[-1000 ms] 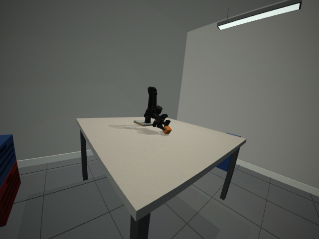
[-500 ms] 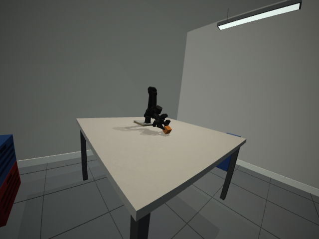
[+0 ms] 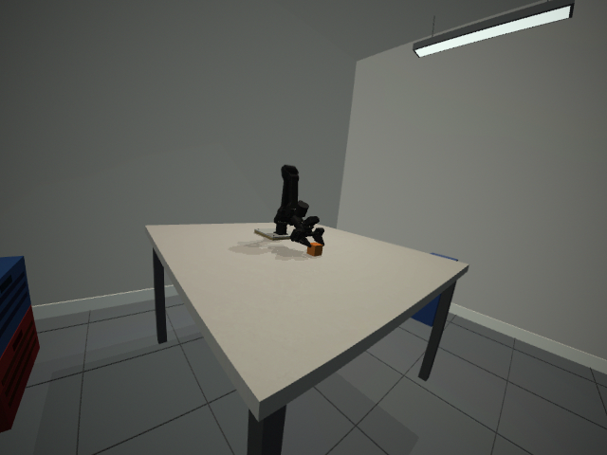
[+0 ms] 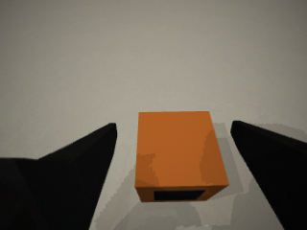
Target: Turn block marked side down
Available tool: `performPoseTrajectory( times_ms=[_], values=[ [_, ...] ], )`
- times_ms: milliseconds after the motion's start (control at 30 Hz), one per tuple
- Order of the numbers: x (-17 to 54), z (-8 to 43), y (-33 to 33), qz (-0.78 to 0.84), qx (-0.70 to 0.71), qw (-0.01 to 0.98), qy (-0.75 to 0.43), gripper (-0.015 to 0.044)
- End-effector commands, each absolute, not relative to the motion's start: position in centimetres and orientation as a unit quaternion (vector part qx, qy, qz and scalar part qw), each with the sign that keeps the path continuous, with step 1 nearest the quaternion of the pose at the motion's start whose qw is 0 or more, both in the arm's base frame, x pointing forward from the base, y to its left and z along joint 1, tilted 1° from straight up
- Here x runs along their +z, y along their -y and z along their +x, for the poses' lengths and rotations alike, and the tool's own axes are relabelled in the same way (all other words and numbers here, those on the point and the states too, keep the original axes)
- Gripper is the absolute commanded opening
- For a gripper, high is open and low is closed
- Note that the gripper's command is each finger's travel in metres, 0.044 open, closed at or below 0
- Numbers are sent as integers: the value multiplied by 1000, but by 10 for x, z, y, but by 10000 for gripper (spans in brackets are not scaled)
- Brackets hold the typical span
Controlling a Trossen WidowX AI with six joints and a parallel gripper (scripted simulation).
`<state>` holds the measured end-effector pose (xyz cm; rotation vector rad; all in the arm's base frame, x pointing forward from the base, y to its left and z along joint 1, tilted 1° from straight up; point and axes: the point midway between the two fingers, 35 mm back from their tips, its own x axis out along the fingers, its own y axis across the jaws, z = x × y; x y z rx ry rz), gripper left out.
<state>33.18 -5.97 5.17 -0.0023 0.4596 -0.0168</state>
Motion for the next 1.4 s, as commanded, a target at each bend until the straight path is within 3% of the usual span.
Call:
performPoseTrajectory(
  times_ms=[0,1033,1367],
  values=[
    [52,332,59,2,-7,974,-227,440],
    [52,333,59,2,-7,973,-230,440],
    [87,338,64,6,-9,916,-401,440]
  ],
)
